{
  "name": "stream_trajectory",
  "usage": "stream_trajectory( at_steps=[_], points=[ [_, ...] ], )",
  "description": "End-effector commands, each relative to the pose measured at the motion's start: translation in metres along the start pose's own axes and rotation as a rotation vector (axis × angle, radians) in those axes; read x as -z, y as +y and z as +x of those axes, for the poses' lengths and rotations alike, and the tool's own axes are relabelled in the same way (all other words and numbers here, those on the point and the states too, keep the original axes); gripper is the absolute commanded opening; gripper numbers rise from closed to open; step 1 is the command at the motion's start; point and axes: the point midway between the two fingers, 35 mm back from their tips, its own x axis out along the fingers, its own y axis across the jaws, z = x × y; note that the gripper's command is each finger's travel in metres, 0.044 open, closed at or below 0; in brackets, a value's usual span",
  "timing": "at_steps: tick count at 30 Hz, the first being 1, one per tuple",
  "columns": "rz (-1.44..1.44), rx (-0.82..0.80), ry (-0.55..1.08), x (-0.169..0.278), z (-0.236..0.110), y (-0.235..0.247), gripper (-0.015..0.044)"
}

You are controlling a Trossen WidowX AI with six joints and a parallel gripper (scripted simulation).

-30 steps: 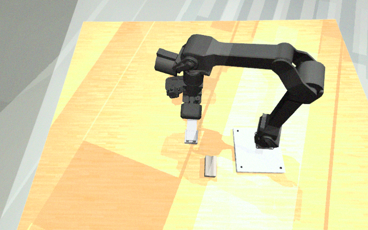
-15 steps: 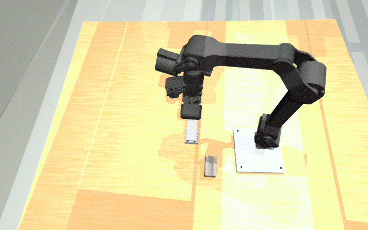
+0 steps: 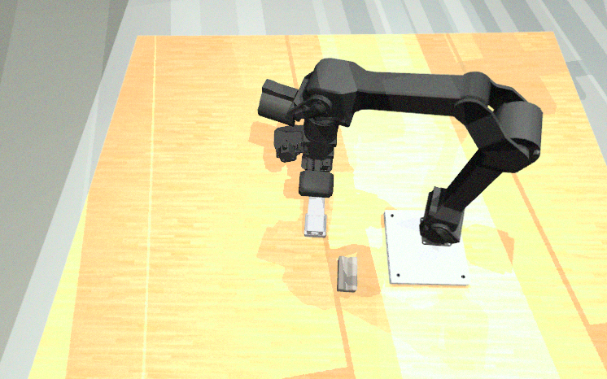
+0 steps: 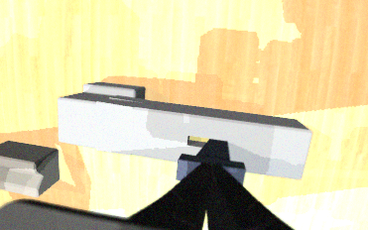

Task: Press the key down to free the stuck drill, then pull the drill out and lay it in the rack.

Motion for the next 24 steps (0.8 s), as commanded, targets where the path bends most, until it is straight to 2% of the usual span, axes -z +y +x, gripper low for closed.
stream_trajectory(
  at_steps=[1, 24],
  points=[
    [0.006, -0.002, 0.049, 0.0079, 0.0151, -0.0027, 0.0],
    [0.006, -0.002, 0.049, 0.0091, 0.024, -0.0041, 0.0]
  ],
)
